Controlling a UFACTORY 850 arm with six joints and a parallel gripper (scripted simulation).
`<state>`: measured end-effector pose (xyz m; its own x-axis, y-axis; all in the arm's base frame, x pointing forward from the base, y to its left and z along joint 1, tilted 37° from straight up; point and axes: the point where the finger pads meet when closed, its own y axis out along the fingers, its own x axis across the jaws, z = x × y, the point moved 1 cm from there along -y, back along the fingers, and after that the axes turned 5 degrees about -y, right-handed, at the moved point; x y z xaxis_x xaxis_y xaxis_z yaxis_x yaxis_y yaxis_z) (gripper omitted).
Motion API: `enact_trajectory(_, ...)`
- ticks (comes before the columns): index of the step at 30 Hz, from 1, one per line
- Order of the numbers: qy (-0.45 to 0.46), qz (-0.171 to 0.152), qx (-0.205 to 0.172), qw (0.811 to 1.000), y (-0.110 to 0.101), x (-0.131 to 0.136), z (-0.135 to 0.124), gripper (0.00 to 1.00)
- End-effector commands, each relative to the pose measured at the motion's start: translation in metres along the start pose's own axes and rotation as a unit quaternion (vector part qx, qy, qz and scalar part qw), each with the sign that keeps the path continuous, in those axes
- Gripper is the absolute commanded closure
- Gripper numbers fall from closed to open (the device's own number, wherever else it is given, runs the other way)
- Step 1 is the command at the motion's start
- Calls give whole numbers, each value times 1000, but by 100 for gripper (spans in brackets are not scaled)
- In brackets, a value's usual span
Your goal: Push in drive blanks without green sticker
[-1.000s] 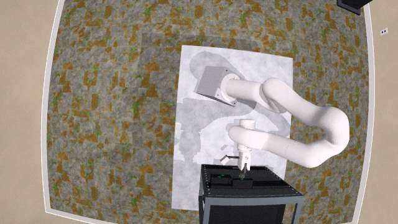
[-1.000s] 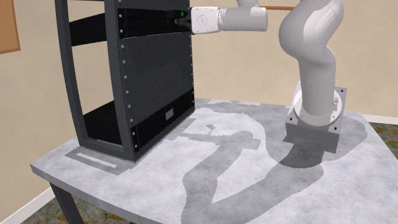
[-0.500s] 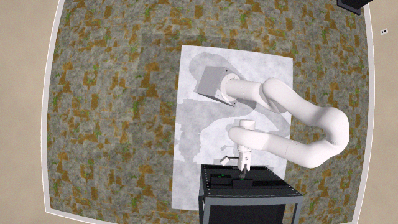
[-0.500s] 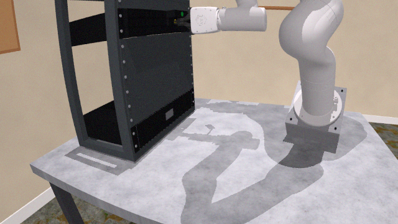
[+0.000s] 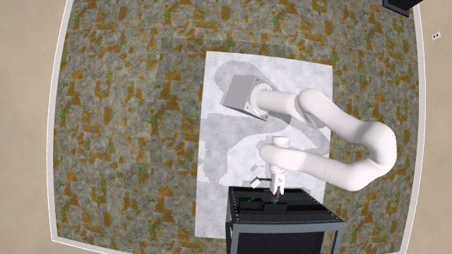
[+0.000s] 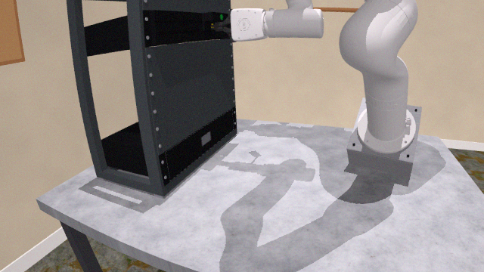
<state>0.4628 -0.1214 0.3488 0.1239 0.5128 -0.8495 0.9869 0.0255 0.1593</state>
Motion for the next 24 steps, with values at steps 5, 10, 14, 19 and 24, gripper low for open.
enact_trajectory(5, 0, 1, 0, 1000, 1, -1, 0, 100)
enact_trajectory(10, 0, 1, 0, 1000, 2, -1, 0, 100)
enact_trajectory(14, 0, 1, 0, 1000, 4, -1, 0, 100)
enact_trajectory(19, 0, 1, 0, 1000, 4, -1, 0, 100)
enact_trajectory(24, 0, 1, 0, 1000, 5, -1, 0, 100)
